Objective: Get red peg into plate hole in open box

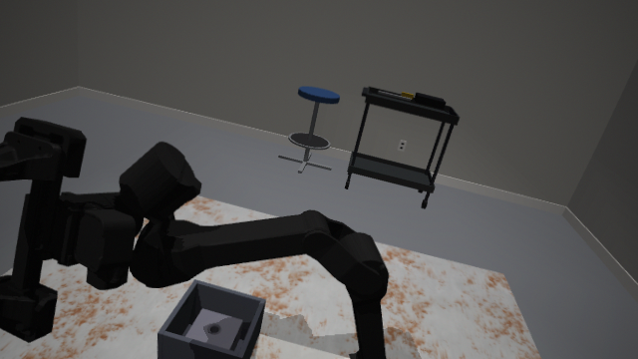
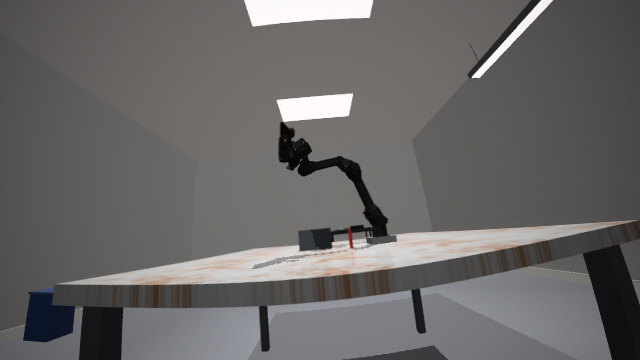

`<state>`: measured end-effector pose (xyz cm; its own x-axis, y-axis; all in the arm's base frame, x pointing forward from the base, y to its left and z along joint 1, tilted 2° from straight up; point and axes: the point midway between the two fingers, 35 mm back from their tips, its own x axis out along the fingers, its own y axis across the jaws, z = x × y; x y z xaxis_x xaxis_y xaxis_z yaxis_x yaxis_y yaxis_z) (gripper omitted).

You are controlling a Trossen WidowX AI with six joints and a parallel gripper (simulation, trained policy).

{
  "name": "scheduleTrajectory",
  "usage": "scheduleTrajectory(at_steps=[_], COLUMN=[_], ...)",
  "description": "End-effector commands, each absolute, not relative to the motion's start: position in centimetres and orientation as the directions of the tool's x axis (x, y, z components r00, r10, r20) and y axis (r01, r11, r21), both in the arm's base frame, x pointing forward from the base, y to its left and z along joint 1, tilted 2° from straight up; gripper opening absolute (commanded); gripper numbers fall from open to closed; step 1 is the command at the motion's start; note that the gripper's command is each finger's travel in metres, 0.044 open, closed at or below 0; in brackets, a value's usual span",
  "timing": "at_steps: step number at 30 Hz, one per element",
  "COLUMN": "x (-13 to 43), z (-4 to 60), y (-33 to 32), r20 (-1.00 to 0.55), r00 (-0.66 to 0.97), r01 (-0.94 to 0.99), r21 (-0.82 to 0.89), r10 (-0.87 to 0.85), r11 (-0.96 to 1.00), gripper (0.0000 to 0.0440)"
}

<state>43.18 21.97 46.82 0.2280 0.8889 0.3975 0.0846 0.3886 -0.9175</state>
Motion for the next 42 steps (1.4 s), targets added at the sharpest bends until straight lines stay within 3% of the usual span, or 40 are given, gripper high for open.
scheduleTrajectory(at_steps=[1, 12, 24, 42], x=[43.1, 42.8, 42.0, 38.7], z=[47.0, 45.8, 42.8, 35.3], y=[22.4, 24.2, 26.2, 28.3], r20=[0.402, 0.36, 0.238, -0.081], r00=[0.27, 0.393, 0.513, 0.614], r01=[-0.031, -0.357, -0.633, -0.789], r21=[-0.904, -0.789, -0.544, -0.068], r10=[0.875, 0.846, 0.825, 0.785], r11=[0.425, 0.501, 0.551, 0.61], gripper=[0.044, 0.044, 0.044, 0.044])
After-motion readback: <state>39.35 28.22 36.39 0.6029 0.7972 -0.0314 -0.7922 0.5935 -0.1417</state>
